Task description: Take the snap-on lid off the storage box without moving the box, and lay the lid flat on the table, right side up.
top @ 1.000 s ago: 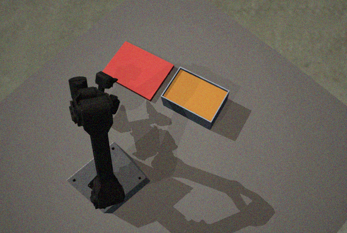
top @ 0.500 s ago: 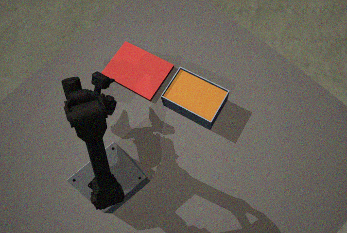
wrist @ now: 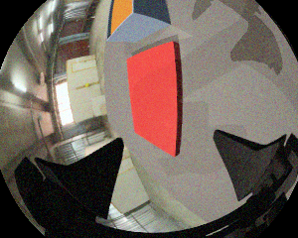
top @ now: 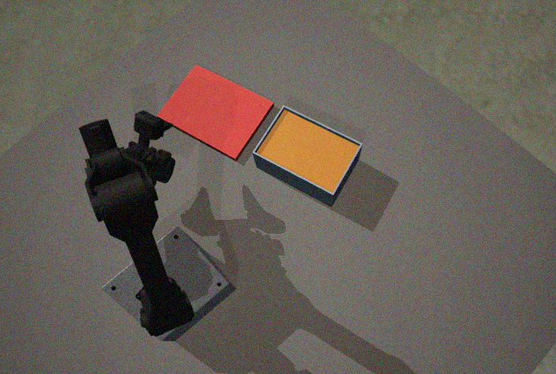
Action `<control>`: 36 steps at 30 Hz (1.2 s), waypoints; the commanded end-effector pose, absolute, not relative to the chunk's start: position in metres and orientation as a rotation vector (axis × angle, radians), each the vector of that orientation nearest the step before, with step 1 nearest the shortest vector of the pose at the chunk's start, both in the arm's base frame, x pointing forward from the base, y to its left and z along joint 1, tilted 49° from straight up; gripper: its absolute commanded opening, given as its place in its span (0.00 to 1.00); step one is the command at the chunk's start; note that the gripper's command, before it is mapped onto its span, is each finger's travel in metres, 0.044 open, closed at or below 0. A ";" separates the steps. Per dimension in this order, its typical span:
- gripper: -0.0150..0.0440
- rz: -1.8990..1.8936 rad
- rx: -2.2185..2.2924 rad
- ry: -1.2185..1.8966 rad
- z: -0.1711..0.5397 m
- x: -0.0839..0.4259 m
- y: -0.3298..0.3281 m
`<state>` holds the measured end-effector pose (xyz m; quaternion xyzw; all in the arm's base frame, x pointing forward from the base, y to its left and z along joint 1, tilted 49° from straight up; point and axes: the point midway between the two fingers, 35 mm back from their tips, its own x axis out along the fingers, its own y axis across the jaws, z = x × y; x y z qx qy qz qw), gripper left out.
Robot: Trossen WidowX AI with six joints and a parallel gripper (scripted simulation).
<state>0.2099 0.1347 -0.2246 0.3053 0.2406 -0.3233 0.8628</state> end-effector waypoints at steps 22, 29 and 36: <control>1.00 -0.679 0.645 0.502 -0.200 0.202 0.157; 1.00 -0.679 0.645 0.502 -0.200 0.202 0.157; 1.00 -0.679 0.645 0.502 -0.200 0.202 0.157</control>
